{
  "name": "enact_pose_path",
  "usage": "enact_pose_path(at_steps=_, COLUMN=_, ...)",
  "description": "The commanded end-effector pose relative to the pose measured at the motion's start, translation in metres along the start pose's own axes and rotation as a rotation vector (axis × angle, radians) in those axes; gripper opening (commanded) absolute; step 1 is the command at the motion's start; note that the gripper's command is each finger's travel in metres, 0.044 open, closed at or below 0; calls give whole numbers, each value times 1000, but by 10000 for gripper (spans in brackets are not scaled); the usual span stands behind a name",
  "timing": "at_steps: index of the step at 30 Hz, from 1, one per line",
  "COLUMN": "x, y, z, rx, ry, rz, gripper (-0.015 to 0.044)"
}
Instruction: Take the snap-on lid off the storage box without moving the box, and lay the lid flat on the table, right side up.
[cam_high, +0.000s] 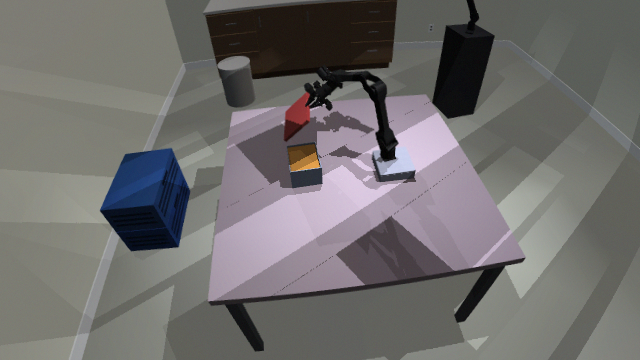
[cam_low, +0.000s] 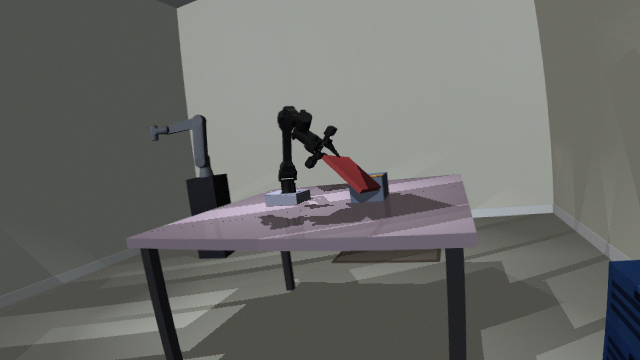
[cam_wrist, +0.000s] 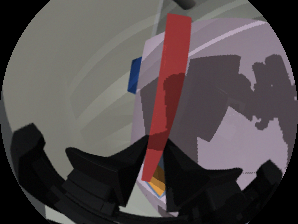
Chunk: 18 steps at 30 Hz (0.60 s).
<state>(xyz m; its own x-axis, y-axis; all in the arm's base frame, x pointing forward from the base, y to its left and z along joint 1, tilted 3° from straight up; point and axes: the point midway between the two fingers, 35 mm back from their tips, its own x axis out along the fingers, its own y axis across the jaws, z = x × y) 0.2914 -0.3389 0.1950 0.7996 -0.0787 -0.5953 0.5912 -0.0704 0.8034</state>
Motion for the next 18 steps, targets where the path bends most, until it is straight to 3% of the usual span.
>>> enact_pose_path(at_steps=1, x=2, y=-1, z=0, rx=-3, ry=-1, rz=8, gripper=0)
enact_pose_path(at_steps=18, x=11, y=-11, z=0, rx=-3, ry=-1, rz=8, gripper=0)
